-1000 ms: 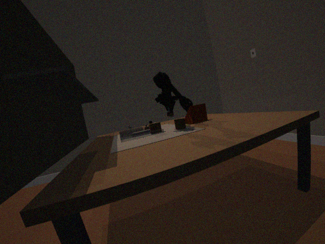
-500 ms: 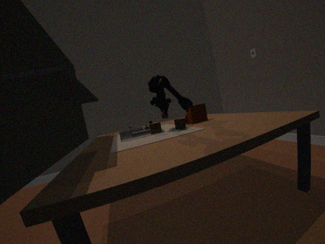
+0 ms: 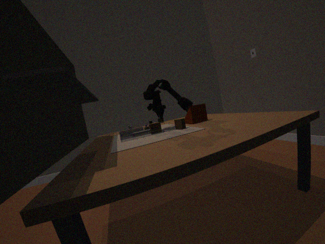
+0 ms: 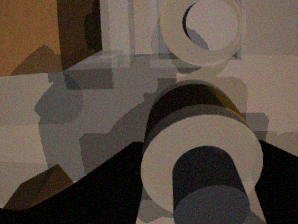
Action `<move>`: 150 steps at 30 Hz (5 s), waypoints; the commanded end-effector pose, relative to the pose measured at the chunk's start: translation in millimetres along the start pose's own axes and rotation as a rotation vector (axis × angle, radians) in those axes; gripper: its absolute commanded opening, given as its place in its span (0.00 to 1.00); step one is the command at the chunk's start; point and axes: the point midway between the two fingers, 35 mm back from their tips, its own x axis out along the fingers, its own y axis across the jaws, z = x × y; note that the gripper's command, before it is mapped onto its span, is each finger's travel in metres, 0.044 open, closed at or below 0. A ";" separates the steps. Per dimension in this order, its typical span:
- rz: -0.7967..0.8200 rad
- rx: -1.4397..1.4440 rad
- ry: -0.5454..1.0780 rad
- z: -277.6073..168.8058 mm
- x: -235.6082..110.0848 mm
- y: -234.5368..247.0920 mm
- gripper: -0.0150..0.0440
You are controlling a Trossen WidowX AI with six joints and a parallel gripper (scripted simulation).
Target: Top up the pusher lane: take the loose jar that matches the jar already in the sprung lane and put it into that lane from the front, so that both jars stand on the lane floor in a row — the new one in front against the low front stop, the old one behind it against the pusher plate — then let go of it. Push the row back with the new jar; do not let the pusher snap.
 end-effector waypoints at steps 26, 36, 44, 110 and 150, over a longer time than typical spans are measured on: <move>-0.007 -0.005 -0.010 3.2 26.2 -6.5 0.25; -0.006 -0.005 -0.010 7.1 26.2 -6.3 0.25; -0.006 -0.005 -0.011 10.2 26.2 -6.3 0.25; -0.006 -0.004 -0.012 35.9 24.6 -6.8 0.25; -0.006 -0.003 -0.013 51.0 21.1 -7.5 0.25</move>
